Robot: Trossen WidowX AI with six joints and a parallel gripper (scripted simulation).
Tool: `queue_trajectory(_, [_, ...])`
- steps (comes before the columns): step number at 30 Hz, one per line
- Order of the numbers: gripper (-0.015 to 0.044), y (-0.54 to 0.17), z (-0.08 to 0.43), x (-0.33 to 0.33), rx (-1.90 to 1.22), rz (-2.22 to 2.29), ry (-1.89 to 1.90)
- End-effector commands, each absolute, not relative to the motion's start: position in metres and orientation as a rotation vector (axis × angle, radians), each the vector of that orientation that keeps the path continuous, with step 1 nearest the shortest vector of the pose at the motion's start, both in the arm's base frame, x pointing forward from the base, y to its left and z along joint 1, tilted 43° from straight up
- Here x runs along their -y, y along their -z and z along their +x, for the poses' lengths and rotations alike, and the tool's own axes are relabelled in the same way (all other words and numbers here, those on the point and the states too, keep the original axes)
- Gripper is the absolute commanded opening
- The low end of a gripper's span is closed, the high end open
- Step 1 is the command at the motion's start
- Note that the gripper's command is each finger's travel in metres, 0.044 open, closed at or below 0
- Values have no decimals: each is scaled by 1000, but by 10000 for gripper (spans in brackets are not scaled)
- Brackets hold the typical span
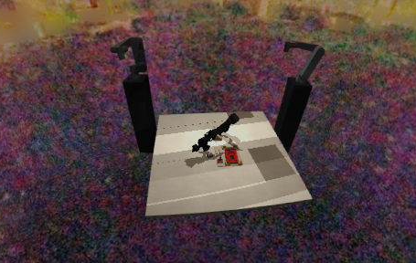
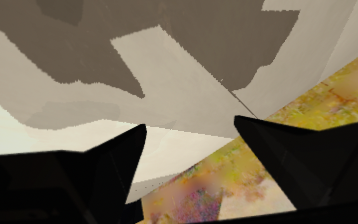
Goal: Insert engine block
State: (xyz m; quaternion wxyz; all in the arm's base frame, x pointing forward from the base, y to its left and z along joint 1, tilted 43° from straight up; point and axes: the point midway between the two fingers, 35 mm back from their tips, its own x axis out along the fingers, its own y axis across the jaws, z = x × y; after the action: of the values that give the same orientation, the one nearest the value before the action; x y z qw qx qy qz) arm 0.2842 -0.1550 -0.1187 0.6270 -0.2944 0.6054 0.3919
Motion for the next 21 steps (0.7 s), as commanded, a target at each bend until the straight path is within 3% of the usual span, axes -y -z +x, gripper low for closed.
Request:
queue_trajectory(1, [440,104,290,148,-1366,-561,-907])
queue_trajectory(21, [440,0,309,103,-1292,159,-950])
